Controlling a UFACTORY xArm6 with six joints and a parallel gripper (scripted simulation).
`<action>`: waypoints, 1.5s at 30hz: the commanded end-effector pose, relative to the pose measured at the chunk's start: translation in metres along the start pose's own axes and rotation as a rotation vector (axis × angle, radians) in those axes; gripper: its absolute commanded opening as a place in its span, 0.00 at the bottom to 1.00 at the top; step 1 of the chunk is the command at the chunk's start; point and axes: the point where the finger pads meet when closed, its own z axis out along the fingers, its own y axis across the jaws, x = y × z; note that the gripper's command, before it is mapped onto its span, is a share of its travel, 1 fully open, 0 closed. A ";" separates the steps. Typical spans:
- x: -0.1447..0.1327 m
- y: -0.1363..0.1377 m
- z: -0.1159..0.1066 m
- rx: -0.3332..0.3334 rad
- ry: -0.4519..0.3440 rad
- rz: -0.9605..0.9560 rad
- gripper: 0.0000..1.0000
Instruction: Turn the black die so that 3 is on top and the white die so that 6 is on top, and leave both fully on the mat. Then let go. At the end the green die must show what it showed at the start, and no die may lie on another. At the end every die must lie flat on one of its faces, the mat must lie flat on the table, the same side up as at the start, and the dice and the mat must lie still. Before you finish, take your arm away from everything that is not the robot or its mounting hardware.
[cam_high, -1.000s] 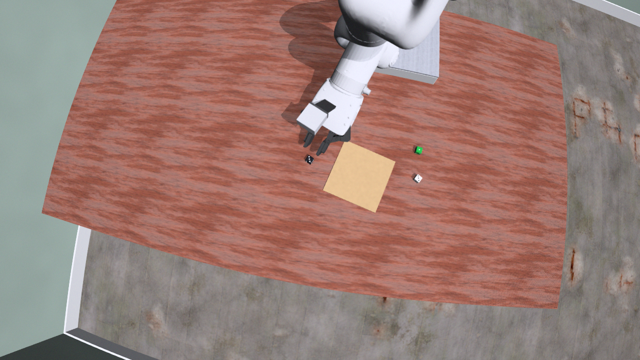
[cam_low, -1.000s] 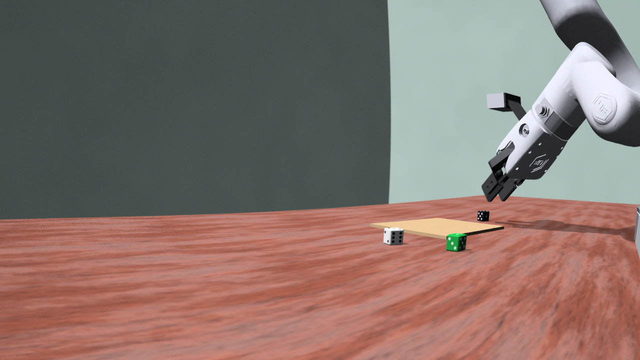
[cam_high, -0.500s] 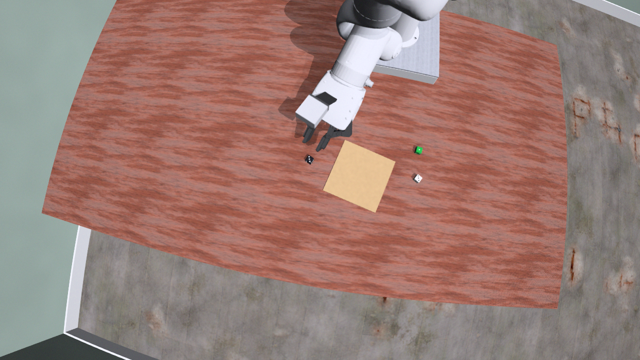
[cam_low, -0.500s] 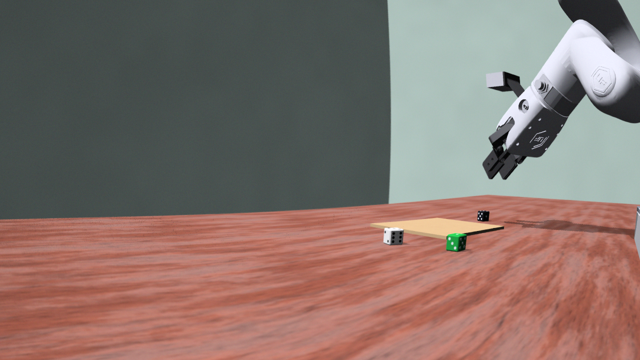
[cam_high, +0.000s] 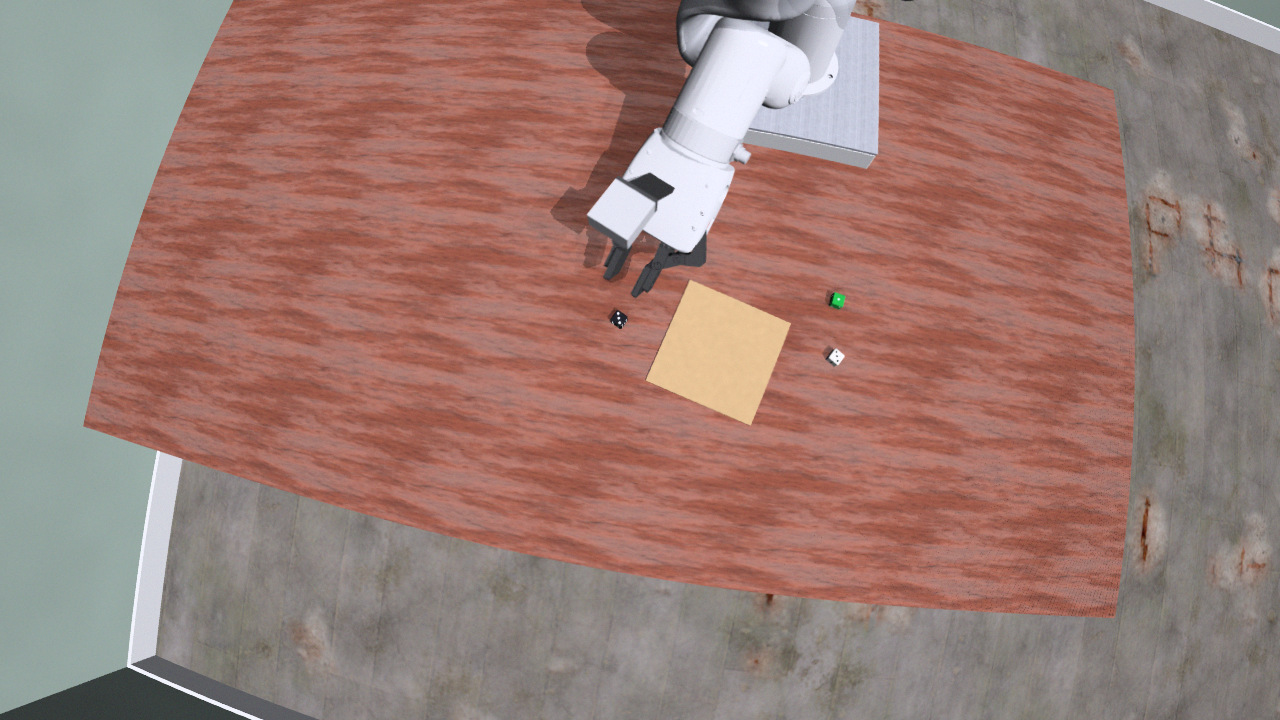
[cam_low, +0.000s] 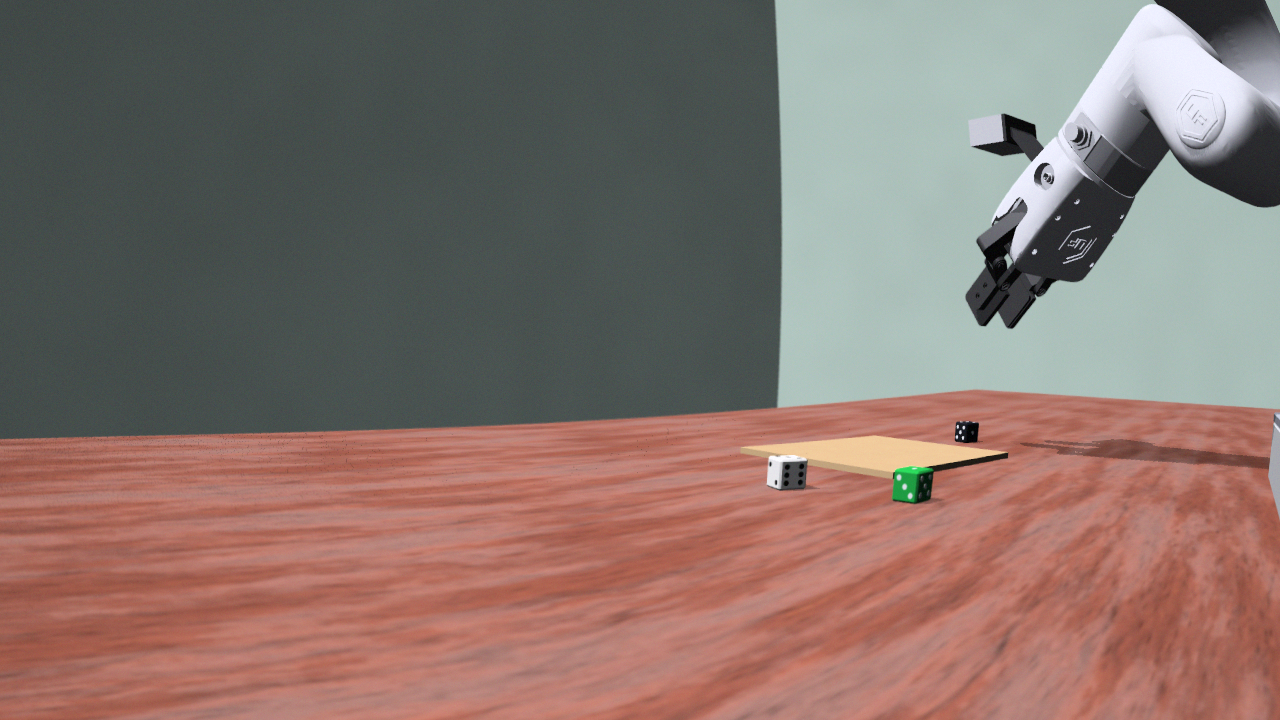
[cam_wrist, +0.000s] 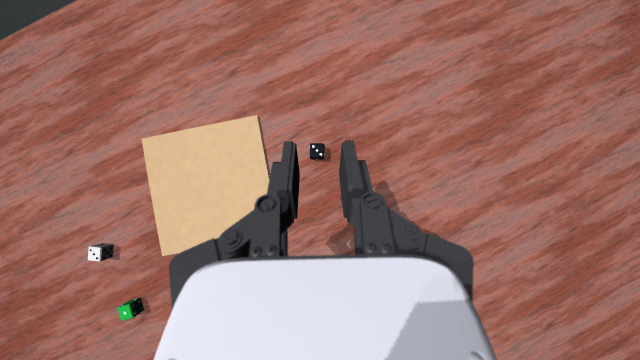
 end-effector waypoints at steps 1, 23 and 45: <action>0.002 0.000 0.001 0.000 -0.012 0.000 0.31; 0.029 0.001 0.011 0.001 -0.446 0.000 0.31; 0.055 0.000 0.022 0.000 -0.862 0.000 0.31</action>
